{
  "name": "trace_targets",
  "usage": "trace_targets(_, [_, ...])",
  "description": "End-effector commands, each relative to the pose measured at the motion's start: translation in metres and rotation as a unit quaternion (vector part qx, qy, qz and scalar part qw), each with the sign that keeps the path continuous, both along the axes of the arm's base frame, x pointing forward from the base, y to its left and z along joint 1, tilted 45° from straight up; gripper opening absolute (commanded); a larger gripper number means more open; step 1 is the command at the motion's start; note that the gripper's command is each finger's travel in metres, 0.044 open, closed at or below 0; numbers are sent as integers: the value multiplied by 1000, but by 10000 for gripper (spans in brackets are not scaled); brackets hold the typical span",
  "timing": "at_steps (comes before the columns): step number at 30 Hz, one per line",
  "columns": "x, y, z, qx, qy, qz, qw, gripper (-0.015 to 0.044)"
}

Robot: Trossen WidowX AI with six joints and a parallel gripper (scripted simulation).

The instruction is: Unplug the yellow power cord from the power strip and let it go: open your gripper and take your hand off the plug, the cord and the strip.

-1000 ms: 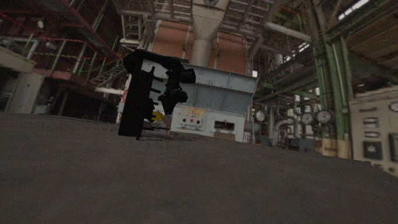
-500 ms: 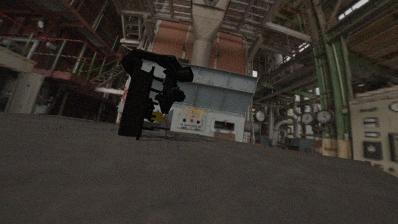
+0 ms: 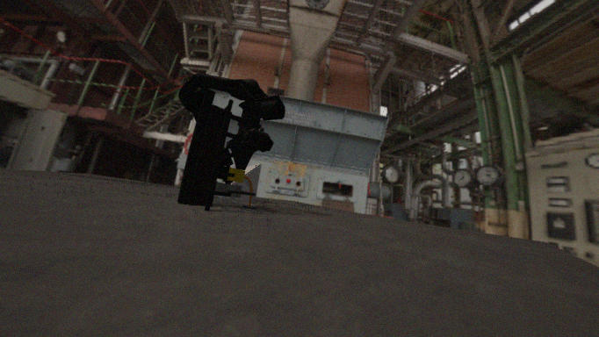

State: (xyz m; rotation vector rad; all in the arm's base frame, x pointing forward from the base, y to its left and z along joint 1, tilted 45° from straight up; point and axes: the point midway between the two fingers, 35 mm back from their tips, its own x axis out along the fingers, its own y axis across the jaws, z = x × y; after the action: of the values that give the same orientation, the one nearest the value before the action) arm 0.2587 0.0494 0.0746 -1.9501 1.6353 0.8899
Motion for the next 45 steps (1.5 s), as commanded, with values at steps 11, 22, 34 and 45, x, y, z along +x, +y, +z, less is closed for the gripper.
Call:
trace_targets(11, [1,-11,-7,-3,3,2,1000,160])
trace_targets(22, [2,-9,-6,0,0,0,1000,28])
trace_targets(34, [1,-2,-12,0,1,0,1000,0])
trace_targets(45, [-2,11,-24,1,2,1,1000,0])
